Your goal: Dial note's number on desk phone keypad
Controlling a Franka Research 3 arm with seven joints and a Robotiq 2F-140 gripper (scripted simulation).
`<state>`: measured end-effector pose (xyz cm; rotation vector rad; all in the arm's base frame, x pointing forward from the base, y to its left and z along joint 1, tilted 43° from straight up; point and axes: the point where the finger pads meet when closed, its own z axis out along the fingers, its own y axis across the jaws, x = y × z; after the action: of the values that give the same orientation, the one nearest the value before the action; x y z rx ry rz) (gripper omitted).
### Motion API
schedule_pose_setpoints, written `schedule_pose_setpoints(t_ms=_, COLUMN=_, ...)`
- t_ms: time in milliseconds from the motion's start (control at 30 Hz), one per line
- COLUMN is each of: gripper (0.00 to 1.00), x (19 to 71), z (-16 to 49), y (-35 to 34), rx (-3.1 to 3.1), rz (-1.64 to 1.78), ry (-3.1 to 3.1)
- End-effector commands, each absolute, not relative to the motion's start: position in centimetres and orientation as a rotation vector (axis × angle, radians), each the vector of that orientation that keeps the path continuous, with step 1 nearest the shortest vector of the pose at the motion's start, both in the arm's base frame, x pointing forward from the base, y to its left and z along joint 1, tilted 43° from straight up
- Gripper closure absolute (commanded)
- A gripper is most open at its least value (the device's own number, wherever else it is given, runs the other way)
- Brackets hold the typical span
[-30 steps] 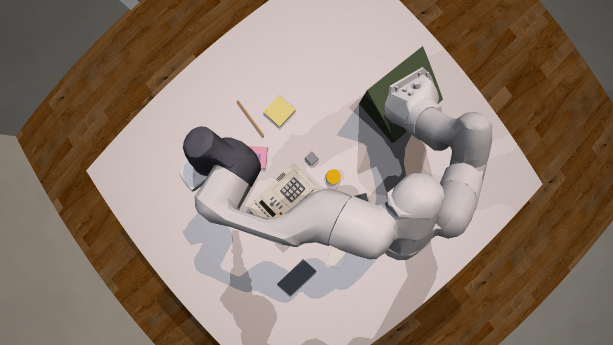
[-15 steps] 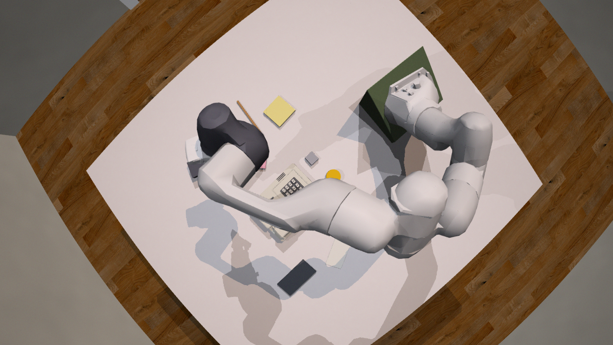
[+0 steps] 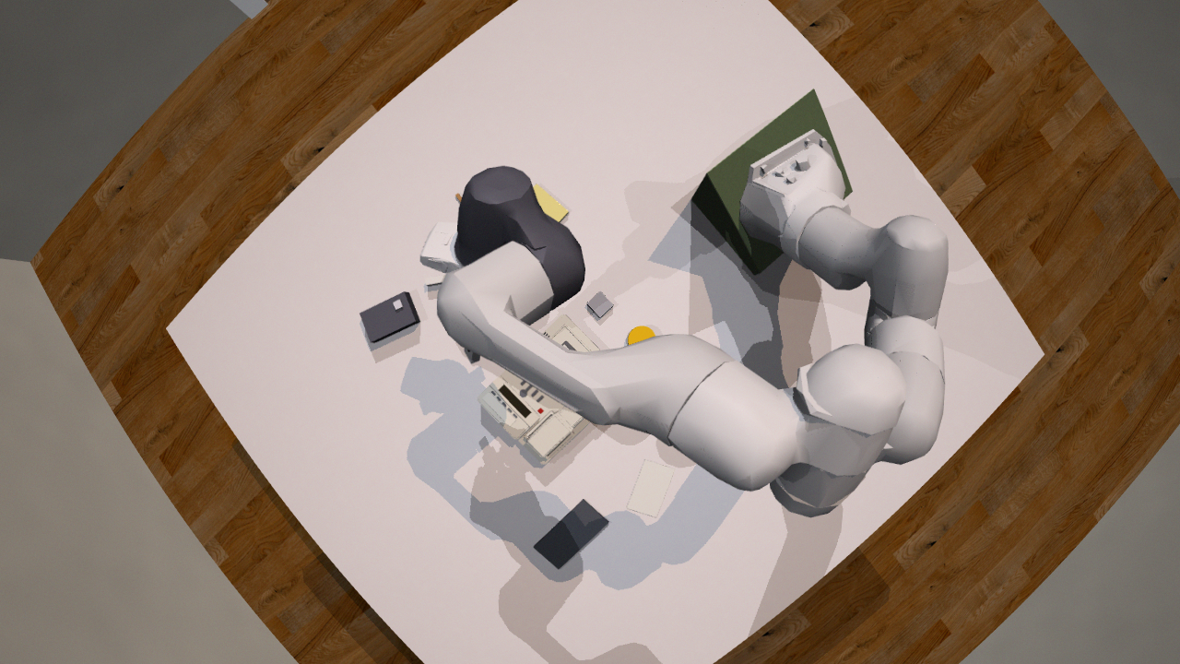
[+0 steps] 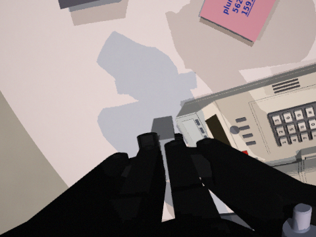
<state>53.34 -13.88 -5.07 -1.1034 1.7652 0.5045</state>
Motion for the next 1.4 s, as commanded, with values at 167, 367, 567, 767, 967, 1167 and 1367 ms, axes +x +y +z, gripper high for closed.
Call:
schedule_pose_setpoints(t_ms=167, gripper=1.00, x=50.1, z=-2.7, y=-8.9, rx=-0.637, rz=0.697, ry=2.025)
schedule_pose_setpoints(t_ms=367, gripper=1.00, x=48.6, z=-1.8, y=-6.9, rx=-0.482, rz=0.751, ry=2.085)
schedule_pose_setpoints(t_ms=567, gripper=1.00, x=46.9, z=-0.8, y=-4.8, rx=-0.211, rz=0.830, ry=2.185)
schedule_pose_setpoints(t_ms=767, gripper=1.00, x=46.0, z=-0.3, y=-3.5, rx=-0.022, rz=0.884, ry=2.253)
schedule_pose_setpoints(t_ms=967, gripper=1.00, x=45.7, z=-0.1, y=-3.1, rx=0.137, rz=0.929, ry=2.310)
schedule_pose_setpoints(t_ms=1167, gripper=1.00, x=45.6, z=0.0, y=-2.9, rx=0.224, rz=0.957, ry=2.341)
schedule_pose_setpoints(t_ms=1367, gripper=1.00, x=45.6, z=-0.2, y=-2.8, rx=0.224, rz=0.957, ry=2.341)
